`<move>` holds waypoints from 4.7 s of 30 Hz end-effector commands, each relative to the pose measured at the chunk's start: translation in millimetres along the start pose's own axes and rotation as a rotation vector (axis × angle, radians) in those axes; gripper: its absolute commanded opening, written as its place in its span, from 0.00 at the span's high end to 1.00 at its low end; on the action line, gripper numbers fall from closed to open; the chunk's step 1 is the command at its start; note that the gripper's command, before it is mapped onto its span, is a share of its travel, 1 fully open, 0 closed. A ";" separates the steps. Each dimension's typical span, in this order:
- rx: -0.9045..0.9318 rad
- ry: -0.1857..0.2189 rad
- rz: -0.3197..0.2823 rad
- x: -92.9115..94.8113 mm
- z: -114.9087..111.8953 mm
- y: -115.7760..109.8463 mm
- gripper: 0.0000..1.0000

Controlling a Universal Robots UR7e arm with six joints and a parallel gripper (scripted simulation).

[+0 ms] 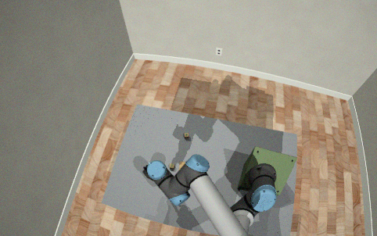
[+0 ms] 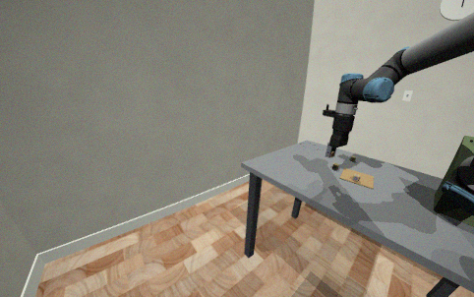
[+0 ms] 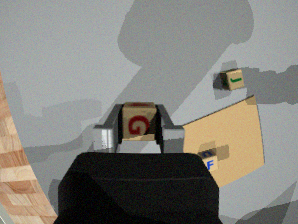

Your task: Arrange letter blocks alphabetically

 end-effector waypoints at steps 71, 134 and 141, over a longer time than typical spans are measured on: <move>-1.771 0.021 0.008 2.6 154.1 -53.5 0.51; -1.827 0.023 0.010 91.7 157.9 -57.7 0.51; -1.827 0.023 0.010 98.1 157.8 -57.8 0.51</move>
Point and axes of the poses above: the point where the finger pads meet when closed, its own x axis out along the fingers, its own z axis across the jaws, y = z × x, the point moved 5 cm from there along -x, back along the fingers, and after that the axes turned 10 degrees about x, right-handed, at the moved point
